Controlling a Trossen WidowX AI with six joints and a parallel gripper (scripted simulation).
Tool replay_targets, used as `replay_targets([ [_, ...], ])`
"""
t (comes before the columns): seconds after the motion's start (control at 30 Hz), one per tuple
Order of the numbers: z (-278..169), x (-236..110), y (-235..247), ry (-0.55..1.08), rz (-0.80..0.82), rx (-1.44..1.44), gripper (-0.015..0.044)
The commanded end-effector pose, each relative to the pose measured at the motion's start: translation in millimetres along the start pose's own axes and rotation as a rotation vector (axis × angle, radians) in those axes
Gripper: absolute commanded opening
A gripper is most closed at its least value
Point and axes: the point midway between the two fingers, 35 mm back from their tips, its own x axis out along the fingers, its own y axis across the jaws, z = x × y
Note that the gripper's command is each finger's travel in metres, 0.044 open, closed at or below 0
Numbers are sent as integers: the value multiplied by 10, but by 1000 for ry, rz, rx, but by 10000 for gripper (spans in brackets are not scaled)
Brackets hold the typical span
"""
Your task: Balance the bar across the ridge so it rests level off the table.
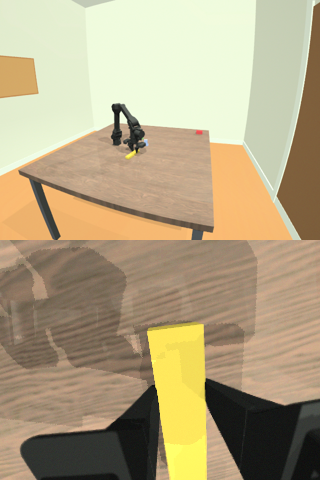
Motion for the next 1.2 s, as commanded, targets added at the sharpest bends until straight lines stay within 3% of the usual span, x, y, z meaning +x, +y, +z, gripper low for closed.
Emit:
replay_targets([
  [0.0,-12,-108,-37,3,-9,-1,0],
  [1.17,-2,-983,0,6,-7,-5,0],
])
